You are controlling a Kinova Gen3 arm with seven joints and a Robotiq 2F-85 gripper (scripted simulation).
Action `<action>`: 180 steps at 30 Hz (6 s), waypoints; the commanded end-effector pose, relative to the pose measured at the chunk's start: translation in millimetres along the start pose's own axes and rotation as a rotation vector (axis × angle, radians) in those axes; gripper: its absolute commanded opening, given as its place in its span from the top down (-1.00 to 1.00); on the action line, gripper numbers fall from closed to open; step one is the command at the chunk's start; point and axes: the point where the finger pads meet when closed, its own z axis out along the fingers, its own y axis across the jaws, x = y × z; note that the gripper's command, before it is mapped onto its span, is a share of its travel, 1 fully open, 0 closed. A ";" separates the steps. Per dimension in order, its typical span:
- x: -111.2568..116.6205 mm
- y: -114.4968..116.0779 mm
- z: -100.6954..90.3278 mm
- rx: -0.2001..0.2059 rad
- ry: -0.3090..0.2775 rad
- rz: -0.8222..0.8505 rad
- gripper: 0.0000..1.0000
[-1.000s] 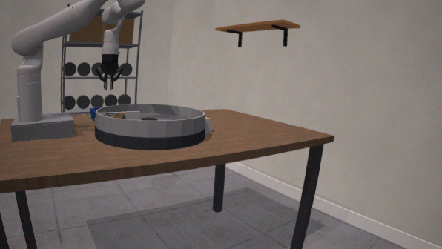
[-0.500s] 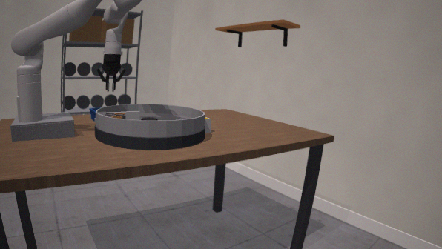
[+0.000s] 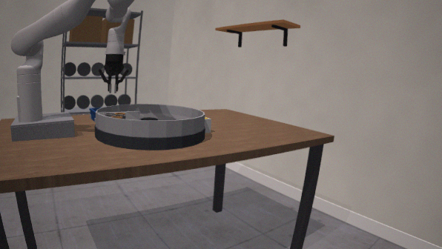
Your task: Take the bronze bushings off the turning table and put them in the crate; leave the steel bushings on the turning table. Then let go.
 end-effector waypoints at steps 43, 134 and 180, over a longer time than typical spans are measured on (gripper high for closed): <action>-169.0 39.9 6.8 0.002 -0.001 0.006 0.64; -176.2 49.3 51.3 -0.002 -0.001 -0.035 0.64; -177.1 49.1 56.3 0.000 -0.002 -0.039 0.64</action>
